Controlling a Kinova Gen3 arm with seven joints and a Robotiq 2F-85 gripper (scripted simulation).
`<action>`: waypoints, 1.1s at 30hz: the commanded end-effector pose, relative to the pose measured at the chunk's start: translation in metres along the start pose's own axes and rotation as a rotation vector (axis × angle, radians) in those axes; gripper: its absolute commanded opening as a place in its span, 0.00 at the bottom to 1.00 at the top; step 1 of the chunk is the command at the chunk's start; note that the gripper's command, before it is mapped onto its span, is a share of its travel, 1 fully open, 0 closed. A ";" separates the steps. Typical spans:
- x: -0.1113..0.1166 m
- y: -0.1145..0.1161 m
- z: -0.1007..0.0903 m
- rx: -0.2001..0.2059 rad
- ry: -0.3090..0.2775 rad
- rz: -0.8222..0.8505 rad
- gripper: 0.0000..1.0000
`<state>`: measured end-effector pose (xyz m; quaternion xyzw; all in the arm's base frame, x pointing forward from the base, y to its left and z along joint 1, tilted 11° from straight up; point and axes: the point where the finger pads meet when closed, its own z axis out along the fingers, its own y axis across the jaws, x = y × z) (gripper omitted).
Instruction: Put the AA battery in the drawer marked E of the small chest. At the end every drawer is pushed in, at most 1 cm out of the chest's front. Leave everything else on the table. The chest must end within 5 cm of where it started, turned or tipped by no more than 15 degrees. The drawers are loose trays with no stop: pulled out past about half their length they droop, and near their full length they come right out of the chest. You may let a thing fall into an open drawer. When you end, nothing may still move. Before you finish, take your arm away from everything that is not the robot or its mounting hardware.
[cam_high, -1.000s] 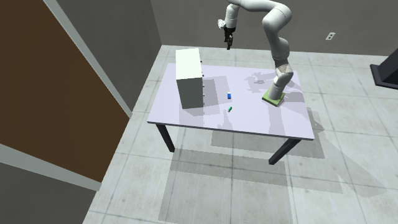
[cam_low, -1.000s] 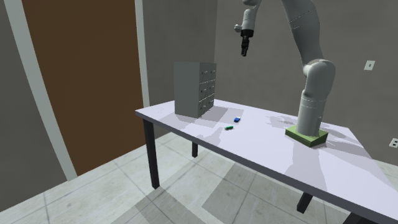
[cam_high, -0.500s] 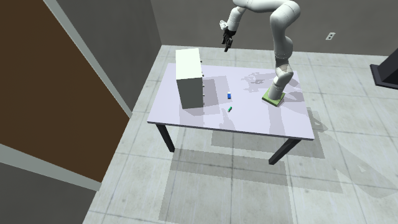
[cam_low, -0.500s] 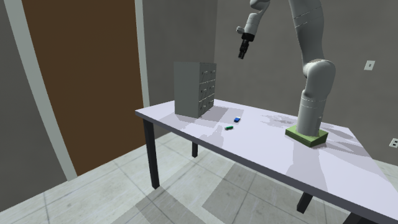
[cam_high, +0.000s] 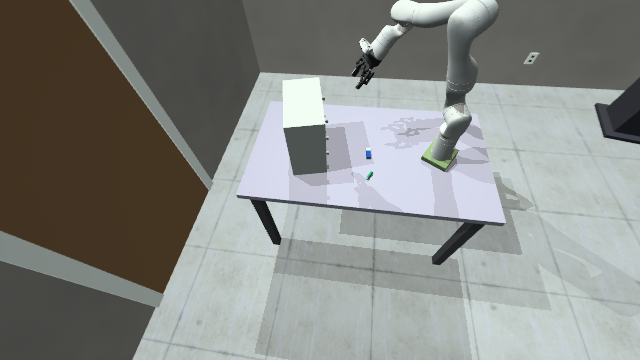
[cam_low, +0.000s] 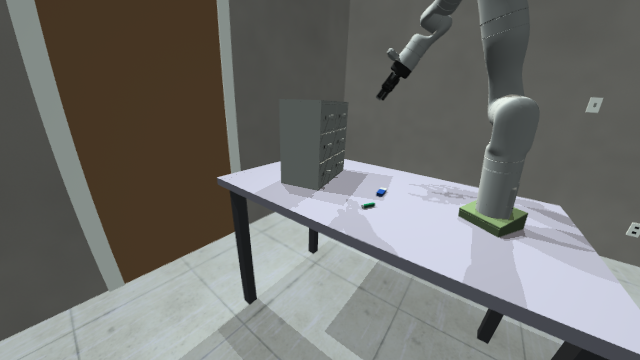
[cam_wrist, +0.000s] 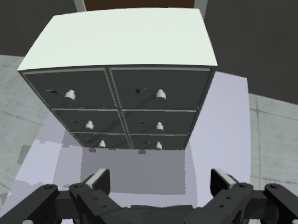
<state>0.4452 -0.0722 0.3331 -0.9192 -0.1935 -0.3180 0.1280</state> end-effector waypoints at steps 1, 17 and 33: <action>-0.008 0.001 0.003 0.004 0.046 0.022 1.00; -0.005 0.001 0.028 0.002 0.287 0.022 1.00; -0.002 0.000 0.050 0.000 0.499 0.022 1.00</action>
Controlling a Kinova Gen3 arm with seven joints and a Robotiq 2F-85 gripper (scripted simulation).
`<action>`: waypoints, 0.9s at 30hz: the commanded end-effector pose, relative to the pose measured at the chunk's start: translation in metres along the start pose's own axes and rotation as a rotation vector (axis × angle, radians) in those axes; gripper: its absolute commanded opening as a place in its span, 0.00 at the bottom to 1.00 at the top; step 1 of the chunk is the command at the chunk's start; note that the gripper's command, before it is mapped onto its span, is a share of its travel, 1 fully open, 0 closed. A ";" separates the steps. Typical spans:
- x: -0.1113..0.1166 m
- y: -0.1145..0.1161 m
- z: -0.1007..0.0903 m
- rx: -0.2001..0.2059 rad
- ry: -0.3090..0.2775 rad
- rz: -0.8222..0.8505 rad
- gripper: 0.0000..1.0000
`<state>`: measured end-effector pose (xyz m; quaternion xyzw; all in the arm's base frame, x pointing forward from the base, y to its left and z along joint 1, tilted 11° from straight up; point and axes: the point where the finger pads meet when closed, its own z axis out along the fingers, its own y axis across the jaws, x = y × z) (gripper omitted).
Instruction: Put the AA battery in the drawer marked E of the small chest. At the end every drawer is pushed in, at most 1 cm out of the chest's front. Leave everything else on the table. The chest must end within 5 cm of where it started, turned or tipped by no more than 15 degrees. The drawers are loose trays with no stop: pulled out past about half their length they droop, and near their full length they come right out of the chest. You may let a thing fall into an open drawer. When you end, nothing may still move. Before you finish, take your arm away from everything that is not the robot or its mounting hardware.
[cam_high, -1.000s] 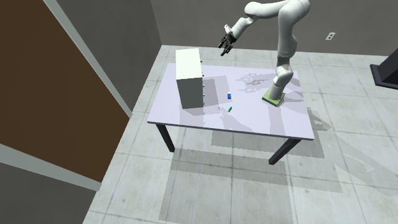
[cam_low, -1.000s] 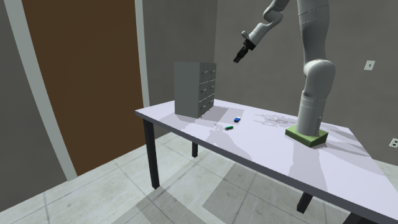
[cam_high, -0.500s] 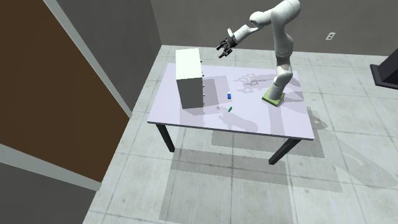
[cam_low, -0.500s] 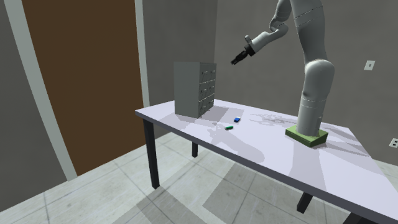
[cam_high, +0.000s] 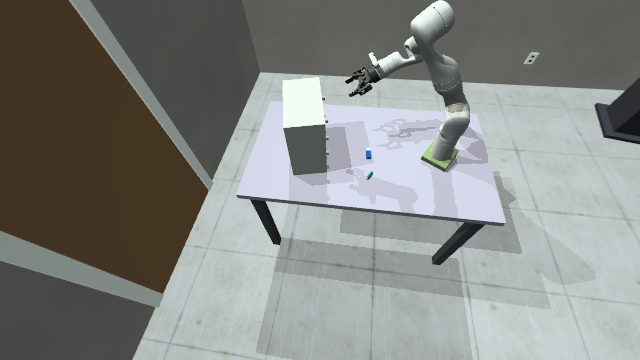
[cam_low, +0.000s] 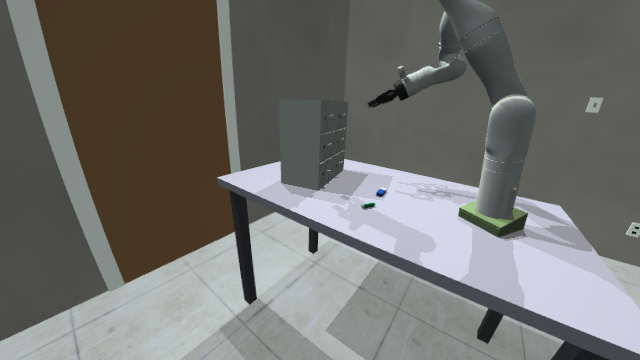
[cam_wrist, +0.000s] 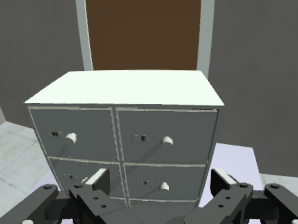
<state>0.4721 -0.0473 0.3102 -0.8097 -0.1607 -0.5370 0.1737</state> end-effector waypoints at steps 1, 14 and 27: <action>-0.017 0.008 0.002 -0.015 0.009 0.028 1.00; -0.022 0.008 0.013 -0.017 0.122 0.027 1.00; -0.023 0.009 0.017 -0.018 0.161 0.027 1.00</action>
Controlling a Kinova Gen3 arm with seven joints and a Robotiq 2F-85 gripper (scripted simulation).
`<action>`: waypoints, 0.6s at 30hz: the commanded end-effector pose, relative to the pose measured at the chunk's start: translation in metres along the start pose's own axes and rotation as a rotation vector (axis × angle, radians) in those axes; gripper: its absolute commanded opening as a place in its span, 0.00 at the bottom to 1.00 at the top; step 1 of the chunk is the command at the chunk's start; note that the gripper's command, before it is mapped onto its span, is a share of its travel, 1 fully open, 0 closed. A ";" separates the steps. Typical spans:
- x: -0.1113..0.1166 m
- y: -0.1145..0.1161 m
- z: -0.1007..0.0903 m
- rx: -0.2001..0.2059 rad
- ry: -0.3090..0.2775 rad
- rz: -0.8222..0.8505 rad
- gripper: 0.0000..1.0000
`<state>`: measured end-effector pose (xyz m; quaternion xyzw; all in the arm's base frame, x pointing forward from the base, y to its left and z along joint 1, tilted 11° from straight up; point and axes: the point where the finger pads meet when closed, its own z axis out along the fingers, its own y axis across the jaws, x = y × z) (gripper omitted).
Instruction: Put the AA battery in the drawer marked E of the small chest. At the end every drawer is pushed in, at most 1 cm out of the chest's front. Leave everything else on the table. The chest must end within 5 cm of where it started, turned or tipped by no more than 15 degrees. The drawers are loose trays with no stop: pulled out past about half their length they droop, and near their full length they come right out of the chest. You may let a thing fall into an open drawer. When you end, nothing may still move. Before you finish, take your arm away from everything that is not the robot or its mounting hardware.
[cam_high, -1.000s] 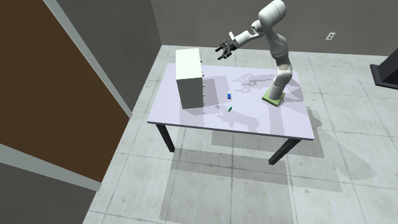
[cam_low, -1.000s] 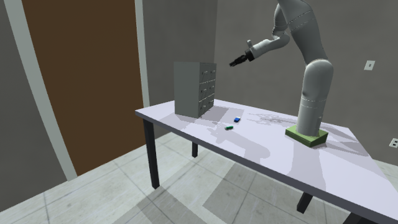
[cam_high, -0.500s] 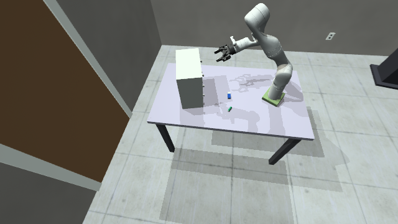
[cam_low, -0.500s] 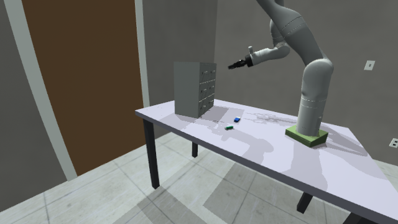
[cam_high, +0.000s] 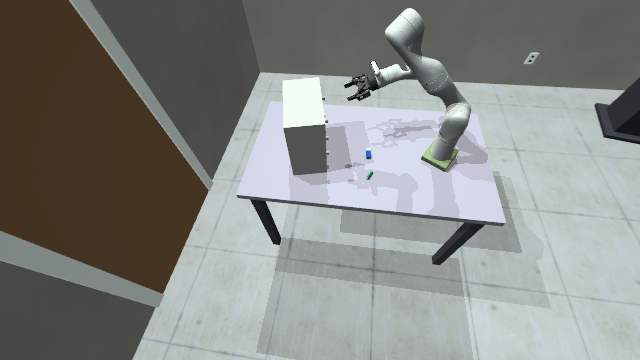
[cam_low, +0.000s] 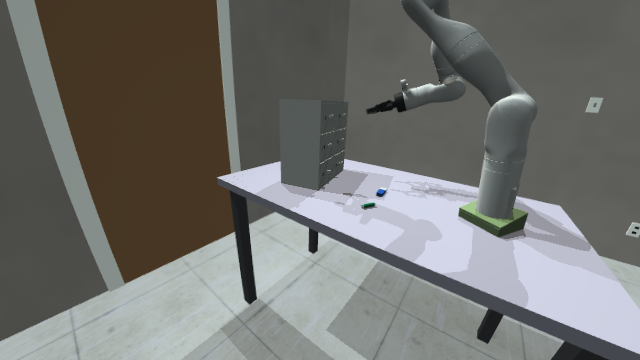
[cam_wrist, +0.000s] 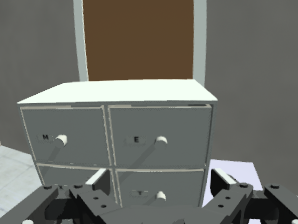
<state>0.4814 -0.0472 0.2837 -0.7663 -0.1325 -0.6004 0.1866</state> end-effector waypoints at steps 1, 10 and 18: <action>-0.002 0.002 -0.001 -0.004 -0.002 0.003 1.00; -0.002 0.002 0.000 -0.004 -0.001 0.003 0.33; -0.002 0.002 0.000 -0.004 -0.001 0.003 0.33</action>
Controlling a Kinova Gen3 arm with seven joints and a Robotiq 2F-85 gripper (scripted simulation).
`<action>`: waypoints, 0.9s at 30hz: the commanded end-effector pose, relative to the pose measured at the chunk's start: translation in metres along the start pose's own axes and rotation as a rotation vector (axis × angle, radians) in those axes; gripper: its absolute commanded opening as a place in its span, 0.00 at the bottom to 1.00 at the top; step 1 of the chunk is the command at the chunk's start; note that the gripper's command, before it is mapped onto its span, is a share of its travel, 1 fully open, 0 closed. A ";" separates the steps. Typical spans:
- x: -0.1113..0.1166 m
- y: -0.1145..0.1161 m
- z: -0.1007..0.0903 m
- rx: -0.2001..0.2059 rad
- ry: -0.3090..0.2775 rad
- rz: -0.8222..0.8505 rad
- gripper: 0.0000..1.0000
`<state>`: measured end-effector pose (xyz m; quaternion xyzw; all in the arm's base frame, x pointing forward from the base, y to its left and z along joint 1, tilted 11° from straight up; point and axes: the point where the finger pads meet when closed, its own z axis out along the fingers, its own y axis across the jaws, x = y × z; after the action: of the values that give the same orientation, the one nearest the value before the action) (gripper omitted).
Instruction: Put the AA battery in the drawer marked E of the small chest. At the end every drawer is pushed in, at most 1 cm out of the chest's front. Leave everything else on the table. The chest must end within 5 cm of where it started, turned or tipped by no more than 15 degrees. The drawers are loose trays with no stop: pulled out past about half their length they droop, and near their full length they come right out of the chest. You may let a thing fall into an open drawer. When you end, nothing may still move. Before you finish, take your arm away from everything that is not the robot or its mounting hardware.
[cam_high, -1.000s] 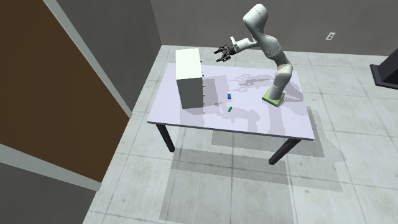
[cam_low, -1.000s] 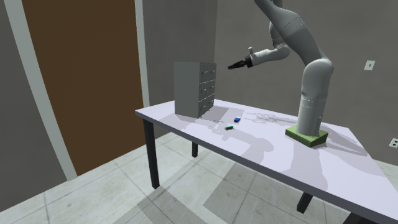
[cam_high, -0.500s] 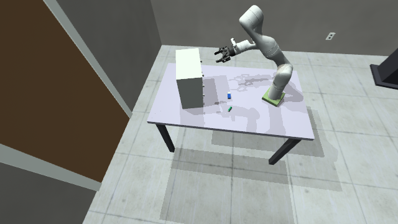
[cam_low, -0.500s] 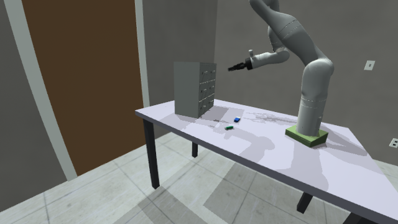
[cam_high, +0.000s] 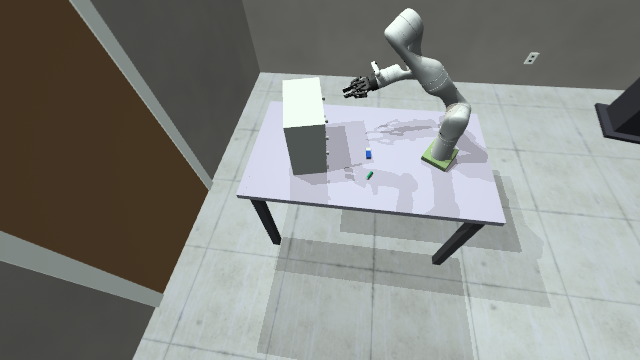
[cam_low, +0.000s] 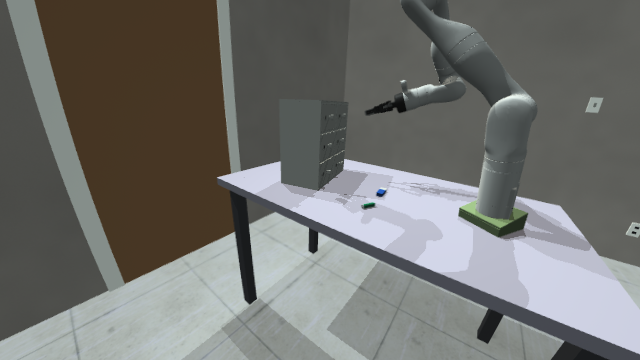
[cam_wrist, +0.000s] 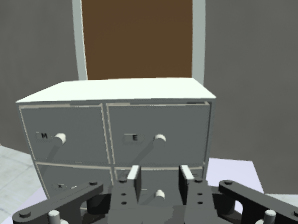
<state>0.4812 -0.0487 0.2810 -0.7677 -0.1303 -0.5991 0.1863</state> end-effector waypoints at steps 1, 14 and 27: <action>0.001 0.000 0.000 0.000 0.001 -0.001 0.33; 0.001 0.000 0.003 0.000 0.001 -0.001 0.33; 0.002 0.000 0.032 0.000 0.001 -0.001 0.33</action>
<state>0.5041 -0.0437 0.2776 -0.7683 -0.1235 -0.6012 0.1817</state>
